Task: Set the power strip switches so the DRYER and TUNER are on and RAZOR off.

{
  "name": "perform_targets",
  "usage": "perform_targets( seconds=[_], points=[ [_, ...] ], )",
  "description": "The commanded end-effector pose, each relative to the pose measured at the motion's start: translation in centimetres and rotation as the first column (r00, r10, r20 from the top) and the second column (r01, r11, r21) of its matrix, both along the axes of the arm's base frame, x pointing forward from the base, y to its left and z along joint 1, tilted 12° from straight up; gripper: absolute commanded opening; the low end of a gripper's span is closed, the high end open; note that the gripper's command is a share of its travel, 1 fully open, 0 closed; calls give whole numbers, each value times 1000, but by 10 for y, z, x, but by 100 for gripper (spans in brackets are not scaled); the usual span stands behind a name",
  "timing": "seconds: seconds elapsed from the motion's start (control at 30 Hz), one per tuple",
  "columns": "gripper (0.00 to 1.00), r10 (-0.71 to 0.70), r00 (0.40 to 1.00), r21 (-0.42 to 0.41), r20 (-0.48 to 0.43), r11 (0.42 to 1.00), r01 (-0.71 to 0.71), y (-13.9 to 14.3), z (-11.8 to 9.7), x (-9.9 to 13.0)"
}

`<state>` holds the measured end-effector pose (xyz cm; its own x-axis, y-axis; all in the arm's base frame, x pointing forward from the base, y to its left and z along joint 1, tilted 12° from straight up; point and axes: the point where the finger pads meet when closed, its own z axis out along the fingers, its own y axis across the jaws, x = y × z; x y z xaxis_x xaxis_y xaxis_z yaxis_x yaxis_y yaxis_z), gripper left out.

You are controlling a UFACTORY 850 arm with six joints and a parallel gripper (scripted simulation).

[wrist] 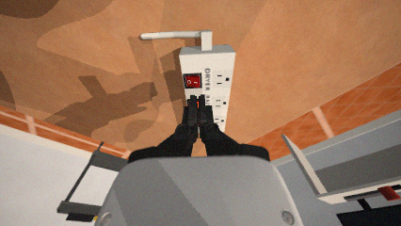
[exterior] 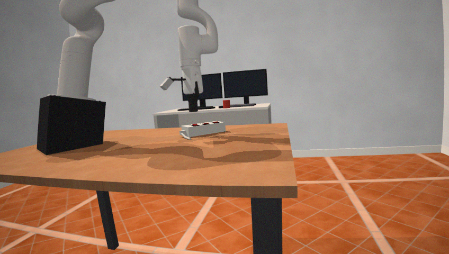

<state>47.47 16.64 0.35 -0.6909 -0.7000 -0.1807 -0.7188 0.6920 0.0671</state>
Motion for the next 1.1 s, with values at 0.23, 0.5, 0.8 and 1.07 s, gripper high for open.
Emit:
perform_targets(
  seconds=[0.23,0.5,0.8,1.07],
  points=[
    [0,-1,1000,5,13,1000,1,0,-1,1],
    [0,-1,1000,5,14,1000,1,1,-3,1],
    [0,-1,1000,5,14,1000,1,2,-12,1],
    [0,-1,1000,5,14,1000,1,4,-21,2]
  ],
)
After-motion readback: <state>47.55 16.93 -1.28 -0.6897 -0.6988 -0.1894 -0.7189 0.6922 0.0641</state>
